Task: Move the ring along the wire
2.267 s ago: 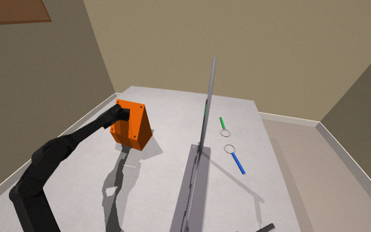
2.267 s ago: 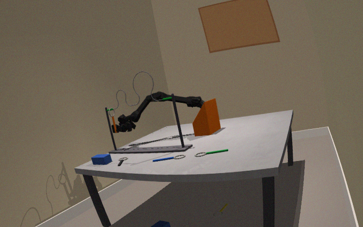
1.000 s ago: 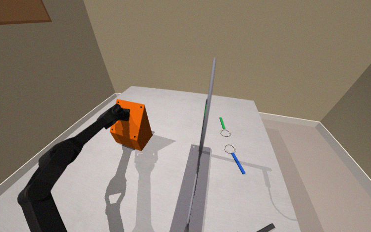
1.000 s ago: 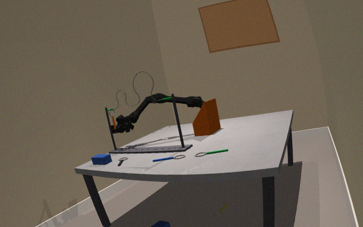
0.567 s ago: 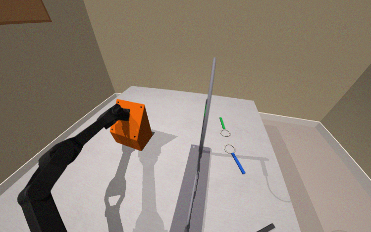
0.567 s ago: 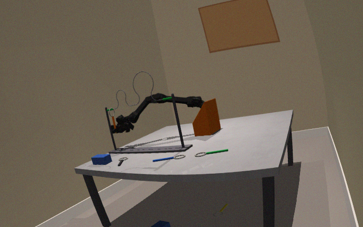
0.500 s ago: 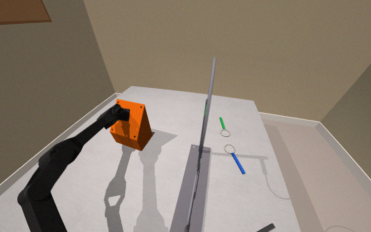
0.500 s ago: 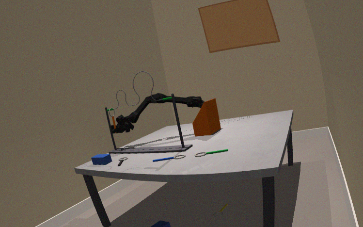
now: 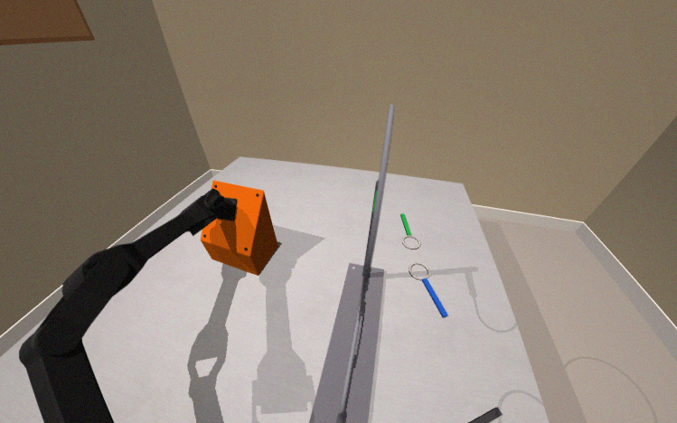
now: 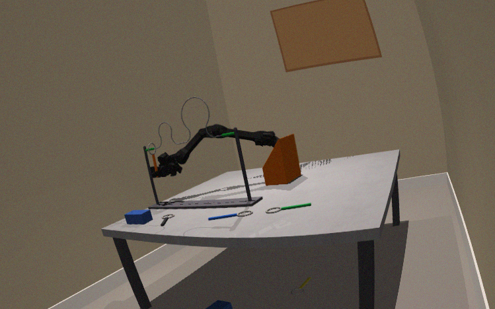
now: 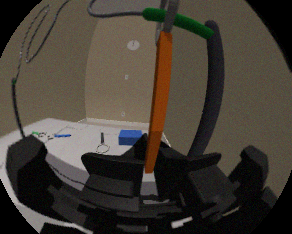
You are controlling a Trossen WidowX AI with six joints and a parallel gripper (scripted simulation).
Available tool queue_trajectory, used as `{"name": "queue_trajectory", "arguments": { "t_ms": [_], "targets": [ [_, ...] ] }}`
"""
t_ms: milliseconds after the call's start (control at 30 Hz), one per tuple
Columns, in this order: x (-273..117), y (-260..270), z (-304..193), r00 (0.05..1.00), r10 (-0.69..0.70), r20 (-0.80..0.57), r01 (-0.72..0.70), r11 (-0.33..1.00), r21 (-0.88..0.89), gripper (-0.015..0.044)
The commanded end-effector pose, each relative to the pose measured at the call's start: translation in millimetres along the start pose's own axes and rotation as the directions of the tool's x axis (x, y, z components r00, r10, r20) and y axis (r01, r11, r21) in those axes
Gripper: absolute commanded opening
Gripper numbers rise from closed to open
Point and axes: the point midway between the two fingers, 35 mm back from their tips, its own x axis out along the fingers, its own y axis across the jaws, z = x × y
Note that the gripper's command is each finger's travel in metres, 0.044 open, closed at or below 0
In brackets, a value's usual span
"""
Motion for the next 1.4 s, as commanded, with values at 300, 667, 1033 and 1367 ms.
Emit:
{"name": "queue_trajectory", "arguments": {
  "t_ms": [300,667,1033,1367],
  "targets": [
    [0,1,-1,1.000,0.000,-0.003,0.000,1.000,0.006,-0.0150],
    [0,1,-1,1.000,0.000,-0.003,0.000,1.000,0.006,-0.0150],
    [-8,4,0,0.998,-0.001,-0.071,0.001,1.000,0.006,-0.0150],
    [-23,15,1,0.983,0.001,-0.182,0.000,1.000,0.007,-0.0150]
  ]
}}
